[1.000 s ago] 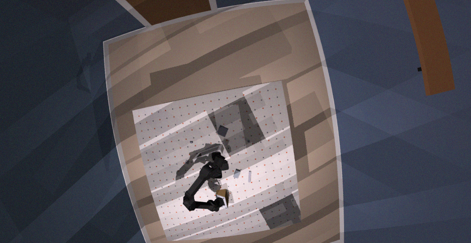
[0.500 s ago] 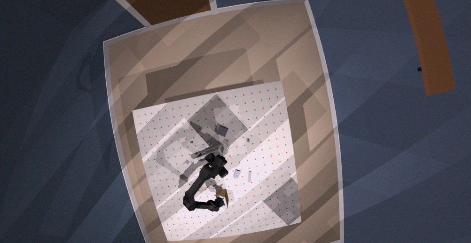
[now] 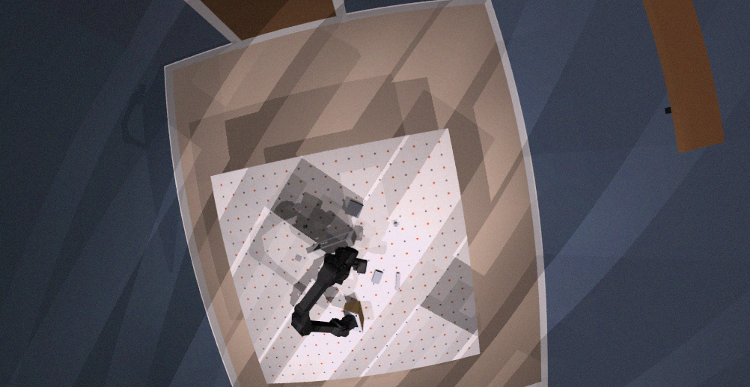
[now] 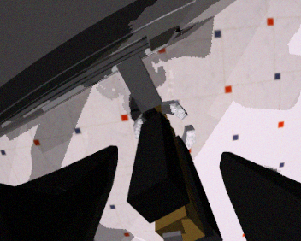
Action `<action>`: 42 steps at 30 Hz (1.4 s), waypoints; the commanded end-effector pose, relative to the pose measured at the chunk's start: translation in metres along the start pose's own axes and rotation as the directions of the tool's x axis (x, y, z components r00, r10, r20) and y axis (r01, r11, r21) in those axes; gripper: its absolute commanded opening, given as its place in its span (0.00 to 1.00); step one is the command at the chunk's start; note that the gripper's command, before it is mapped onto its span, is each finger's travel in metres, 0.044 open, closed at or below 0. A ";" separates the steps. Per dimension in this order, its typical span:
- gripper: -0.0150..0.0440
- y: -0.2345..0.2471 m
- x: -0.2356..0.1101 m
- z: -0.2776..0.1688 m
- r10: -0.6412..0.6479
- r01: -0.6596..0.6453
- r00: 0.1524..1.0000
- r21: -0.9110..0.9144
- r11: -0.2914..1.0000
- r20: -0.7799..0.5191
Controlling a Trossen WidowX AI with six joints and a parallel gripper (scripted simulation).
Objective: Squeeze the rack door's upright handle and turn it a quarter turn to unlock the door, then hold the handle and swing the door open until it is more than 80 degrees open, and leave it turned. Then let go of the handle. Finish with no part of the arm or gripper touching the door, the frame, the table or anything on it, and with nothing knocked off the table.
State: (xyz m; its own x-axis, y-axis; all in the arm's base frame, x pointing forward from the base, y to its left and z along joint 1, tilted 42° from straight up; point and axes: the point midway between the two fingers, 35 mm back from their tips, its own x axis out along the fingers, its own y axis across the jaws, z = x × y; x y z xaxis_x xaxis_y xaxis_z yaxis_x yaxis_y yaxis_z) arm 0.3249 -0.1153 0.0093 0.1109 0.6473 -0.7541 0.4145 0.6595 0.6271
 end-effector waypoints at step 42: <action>0.74 0.001 0.000 0.000 0.002 0.001 1.000 -0.789 -0.615 -0.001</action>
State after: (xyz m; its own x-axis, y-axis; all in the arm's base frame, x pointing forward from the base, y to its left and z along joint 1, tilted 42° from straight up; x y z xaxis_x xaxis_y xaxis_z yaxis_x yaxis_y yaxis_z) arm 0.3249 -0.1153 0.0093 0.1109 0.6473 -0.7541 -0.9908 0.0127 -0.1348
